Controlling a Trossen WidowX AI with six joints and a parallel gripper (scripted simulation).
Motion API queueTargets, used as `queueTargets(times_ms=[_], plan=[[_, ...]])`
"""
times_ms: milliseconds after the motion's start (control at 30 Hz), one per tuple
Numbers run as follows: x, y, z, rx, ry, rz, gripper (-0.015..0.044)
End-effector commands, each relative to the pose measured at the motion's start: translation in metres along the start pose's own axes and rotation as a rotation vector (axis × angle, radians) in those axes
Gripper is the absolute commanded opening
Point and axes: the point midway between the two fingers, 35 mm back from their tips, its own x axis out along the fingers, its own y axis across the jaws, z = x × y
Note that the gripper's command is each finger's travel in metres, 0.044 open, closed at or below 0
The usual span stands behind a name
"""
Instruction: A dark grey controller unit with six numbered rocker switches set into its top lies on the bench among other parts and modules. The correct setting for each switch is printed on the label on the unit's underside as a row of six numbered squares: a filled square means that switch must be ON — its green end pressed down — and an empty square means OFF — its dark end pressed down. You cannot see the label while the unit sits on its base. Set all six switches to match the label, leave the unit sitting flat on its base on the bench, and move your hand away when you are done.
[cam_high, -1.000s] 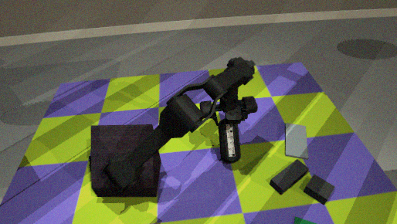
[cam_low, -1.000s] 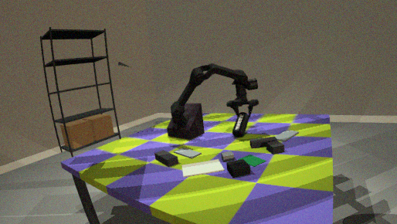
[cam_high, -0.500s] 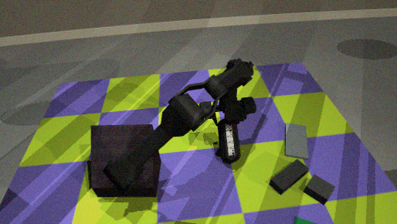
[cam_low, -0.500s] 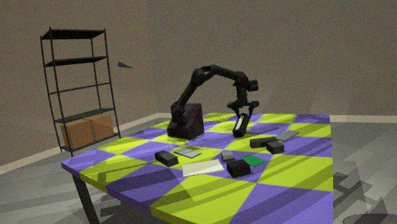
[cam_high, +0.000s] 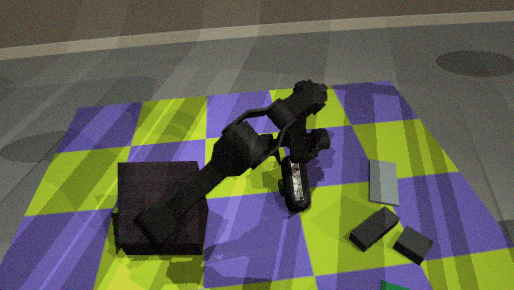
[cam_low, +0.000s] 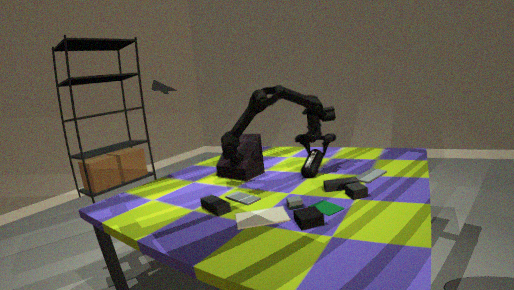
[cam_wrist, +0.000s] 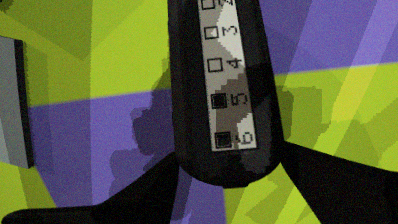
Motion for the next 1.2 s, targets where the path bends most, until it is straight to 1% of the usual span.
queueTargets(times_ms=[0,1167], plan=[[0.008,0.001,0.001,0.005,-0.011,-0.008,0.0338],[0.034,0.001,-0.009,0.006,-0.011,-0.008,0.0338]])
